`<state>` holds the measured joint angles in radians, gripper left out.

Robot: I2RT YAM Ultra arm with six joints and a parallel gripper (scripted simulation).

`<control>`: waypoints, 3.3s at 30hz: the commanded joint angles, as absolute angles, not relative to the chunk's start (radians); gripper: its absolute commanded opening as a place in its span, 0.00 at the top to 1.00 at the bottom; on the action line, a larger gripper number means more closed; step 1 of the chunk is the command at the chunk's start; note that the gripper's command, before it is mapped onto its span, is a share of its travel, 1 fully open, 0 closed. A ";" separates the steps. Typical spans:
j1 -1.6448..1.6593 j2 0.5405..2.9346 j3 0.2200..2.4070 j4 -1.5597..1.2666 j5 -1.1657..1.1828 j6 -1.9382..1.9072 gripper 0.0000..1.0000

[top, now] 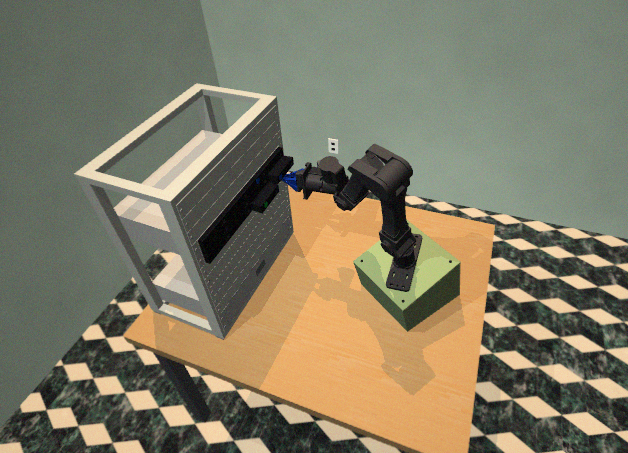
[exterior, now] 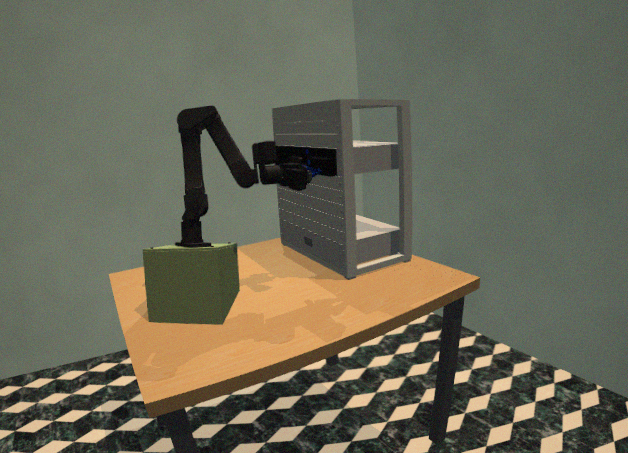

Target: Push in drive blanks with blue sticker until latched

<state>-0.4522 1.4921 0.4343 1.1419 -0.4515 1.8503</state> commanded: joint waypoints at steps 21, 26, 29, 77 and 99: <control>-0.470 1.506 0.508 1.148 -0.404 1.837 1.00; -0.470 1.506 0.510 1.156 -0.404 1.837 1.00; -0.470 1.506 0.510 1.156 -0.404 1.837 1.00; -0.474 1.507 0.526 1.140 -0.408 1.838 1.00; -0.479 1.508 0.542 1.125 -0.413 1.839 1.00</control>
